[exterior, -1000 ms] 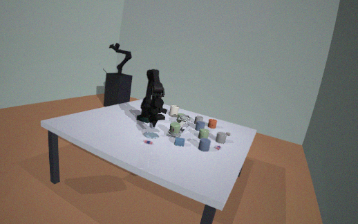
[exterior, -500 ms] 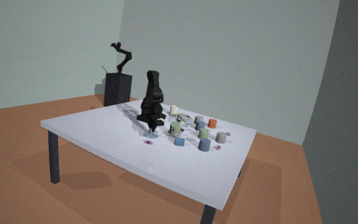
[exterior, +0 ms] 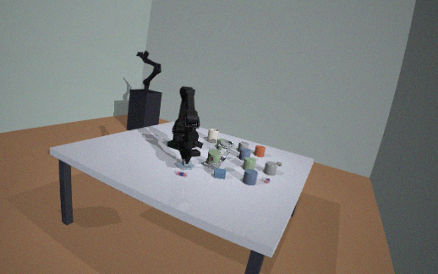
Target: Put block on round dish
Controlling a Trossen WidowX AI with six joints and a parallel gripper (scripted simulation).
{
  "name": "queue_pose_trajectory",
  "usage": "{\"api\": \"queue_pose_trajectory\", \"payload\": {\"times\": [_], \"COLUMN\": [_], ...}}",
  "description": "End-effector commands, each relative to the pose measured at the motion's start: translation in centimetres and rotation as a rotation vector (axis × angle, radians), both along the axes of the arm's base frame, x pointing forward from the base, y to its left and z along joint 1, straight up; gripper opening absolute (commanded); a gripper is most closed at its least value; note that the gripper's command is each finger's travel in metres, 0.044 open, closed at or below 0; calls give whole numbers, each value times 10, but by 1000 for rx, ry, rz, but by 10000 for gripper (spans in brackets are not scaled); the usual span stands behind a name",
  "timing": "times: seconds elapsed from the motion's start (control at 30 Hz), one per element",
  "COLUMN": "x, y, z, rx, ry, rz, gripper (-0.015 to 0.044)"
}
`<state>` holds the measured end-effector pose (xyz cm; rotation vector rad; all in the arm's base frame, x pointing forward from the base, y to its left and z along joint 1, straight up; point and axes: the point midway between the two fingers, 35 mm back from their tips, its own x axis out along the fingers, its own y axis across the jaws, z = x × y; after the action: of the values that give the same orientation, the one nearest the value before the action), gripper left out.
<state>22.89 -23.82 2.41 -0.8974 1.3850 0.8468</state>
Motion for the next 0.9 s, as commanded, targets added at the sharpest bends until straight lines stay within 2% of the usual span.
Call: {"api": "queue_pose_trajectory", "payload": {"times": [0.0, 0.33, 0.4, 0.5, 0.67, 0.8, 0.87], "x": [0, 0, 1, -1, -1, -3, -3], "y": [0, 0, -1, 1, 2, 3, 4], "z": [0, 0, 13, 54, 60, 103, 105], "rx": [-1, -1, 0, 4, 3, -6, -6], "ry": [-1, -1, 0, 4, 4, -6, -6], "rz": [0, 0, 1, 6, 6, 1, 0], "gripper": [131, 394, 440, 440, 440, 440, 440]}}
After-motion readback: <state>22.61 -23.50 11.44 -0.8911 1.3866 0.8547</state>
